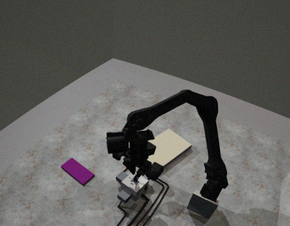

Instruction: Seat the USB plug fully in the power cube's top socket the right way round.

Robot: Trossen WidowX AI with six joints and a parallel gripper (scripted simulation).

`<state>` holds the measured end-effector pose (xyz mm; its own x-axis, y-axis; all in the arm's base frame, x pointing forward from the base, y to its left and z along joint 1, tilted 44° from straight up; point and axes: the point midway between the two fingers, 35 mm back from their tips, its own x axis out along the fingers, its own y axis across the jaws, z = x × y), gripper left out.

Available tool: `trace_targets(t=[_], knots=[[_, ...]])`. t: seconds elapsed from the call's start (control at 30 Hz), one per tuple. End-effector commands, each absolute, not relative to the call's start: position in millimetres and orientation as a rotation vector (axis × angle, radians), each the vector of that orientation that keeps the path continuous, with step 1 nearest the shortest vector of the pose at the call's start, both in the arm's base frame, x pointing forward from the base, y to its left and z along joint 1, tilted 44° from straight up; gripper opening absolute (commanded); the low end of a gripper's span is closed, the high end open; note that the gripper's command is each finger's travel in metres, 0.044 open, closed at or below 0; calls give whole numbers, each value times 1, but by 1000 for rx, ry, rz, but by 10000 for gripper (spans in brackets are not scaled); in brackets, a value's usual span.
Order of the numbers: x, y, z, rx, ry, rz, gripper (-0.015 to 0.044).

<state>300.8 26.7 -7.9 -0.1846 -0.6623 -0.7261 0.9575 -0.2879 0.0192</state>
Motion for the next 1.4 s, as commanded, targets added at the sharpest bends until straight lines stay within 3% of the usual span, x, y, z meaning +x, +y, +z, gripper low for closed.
trace_targets(t=[0.0,1.37], knots=[[301,27,-8,763,540,-1738,0],[304,37,3,764,541,-1738,0]])
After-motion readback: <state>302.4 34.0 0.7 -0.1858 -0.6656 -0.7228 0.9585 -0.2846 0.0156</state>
